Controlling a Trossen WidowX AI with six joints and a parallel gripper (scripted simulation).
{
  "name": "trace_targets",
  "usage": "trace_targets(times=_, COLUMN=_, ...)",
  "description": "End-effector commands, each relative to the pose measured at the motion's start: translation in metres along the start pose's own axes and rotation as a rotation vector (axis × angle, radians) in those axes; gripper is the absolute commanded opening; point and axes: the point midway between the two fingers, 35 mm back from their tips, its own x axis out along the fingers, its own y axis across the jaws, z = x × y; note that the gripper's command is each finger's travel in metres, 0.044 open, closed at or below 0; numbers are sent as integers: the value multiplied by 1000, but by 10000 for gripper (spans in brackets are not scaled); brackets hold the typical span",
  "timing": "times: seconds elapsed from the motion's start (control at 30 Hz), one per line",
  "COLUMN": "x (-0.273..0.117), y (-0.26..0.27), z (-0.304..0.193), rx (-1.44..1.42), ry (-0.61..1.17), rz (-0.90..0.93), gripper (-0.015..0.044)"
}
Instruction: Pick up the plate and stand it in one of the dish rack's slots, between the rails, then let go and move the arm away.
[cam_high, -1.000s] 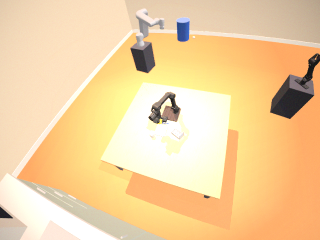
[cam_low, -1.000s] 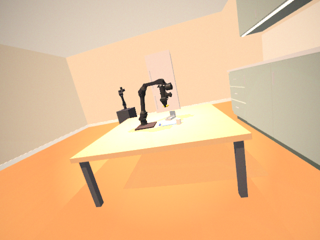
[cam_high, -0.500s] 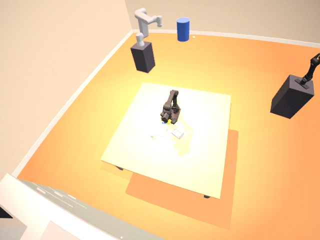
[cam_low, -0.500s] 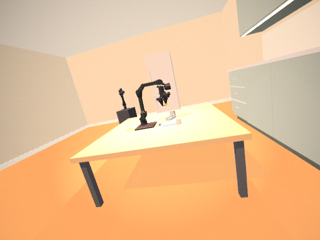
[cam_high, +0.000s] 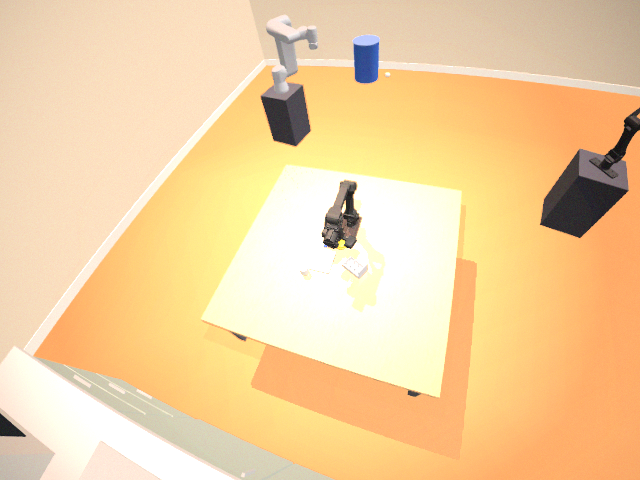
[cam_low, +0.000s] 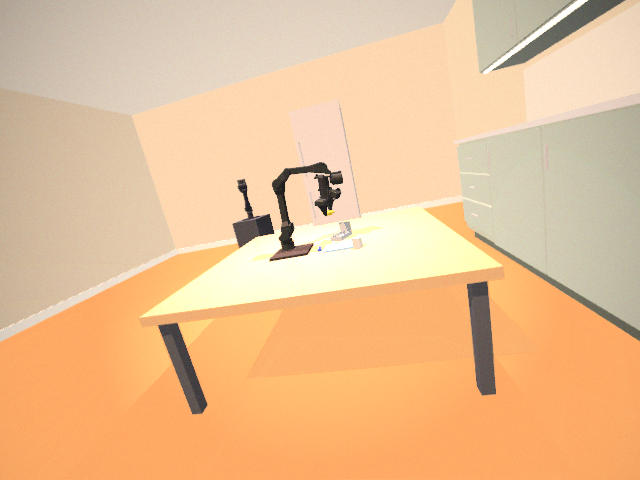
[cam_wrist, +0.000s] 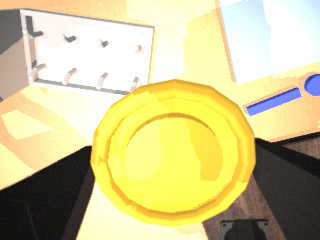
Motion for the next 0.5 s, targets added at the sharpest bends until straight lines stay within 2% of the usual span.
trace_targets(times=0.0, x=10, y=0, z=-1, rx=-84, ry=47, rz=49, gripper=0)
trace_targets(times=0.47, x=39, y=2, z=-7, rx=-381, ry=145, rz=266, gripper=0)
